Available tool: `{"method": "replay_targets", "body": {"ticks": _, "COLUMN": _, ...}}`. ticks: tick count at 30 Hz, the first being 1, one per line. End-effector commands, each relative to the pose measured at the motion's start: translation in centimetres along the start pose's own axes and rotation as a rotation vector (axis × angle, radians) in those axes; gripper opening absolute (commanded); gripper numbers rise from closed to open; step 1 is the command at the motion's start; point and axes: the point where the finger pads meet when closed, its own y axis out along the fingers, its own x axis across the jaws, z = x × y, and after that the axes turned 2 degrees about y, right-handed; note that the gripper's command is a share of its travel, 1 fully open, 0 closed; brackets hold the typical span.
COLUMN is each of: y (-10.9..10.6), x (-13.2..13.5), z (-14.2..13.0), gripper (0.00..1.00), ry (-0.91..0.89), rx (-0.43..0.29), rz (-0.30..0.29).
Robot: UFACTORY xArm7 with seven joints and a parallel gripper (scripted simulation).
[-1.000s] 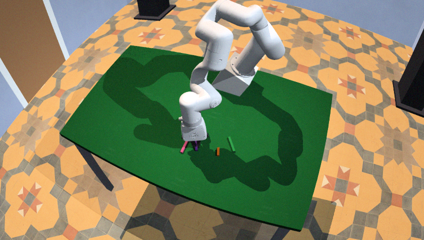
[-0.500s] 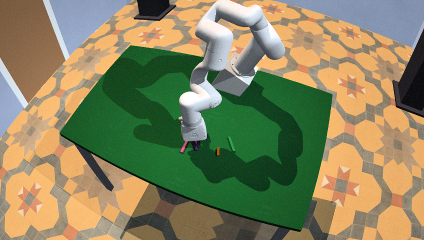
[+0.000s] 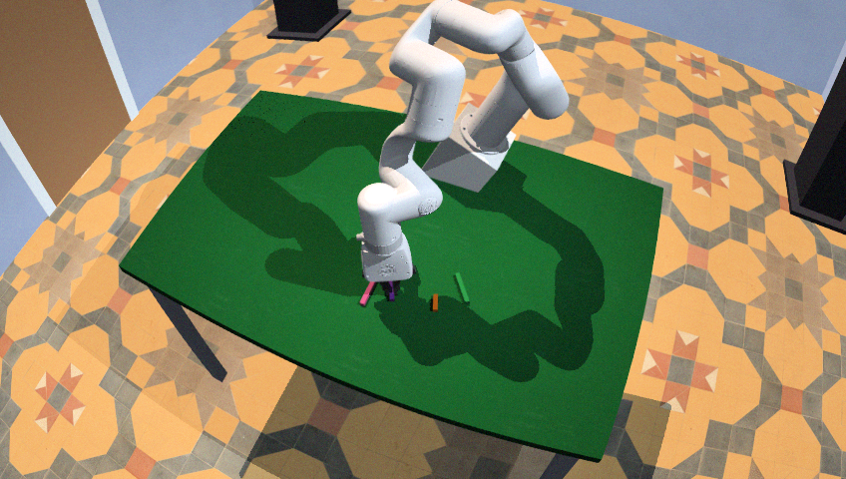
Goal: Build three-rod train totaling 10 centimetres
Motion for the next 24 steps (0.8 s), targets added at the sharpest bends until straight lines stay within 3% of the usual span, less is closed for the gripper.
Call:
{"method": "replay_targets", "body": {"ticks": 1, "y": -0.3, "x": -0.1, "z": -0.1, "gripper": 0.04, "ry": 0.0, "rx": -0.002, "rz": 0.003}}
{"method": "replay_targets", "body": {"ticks": 5, "y": -1.5, "x": -0.1, "z": -0.1, "gripper": 0.04, "ry": 0.0, "rx": -0.002, "rz": 0.003}}
{"method": "replay_targets", "body": {"ticks": 9, "y": -4.1, "x": -0.1, "z": -0.1, "gripper": 0.04, "ry": 0.0, "rx": -0.002, "rz": 0.003}}
{"method": "replay_targets", "body": {"ticks": 11, "y": -4.1, "x": -0.1, "z": -0.1, "gripper": 0.04, "ry": 0.0, "rx": -0.002, "rz": 0.003}}
{"method": "replay_targets", "body": {"ticks": 18, "y": -9.0, "x": -0.1, "z": -0.1, "gripper": 0.04, "ry": 0.0, "rx": -0.002, "rz": 0.003}}
{"method": "replay_targets", "body": {"ticks": 24, "y": -10.1, "x": -0.1, "z": -0.1, "gripper": 0.04, "ry": 0.0, "rx": -0.002, "rz": 0.003}}
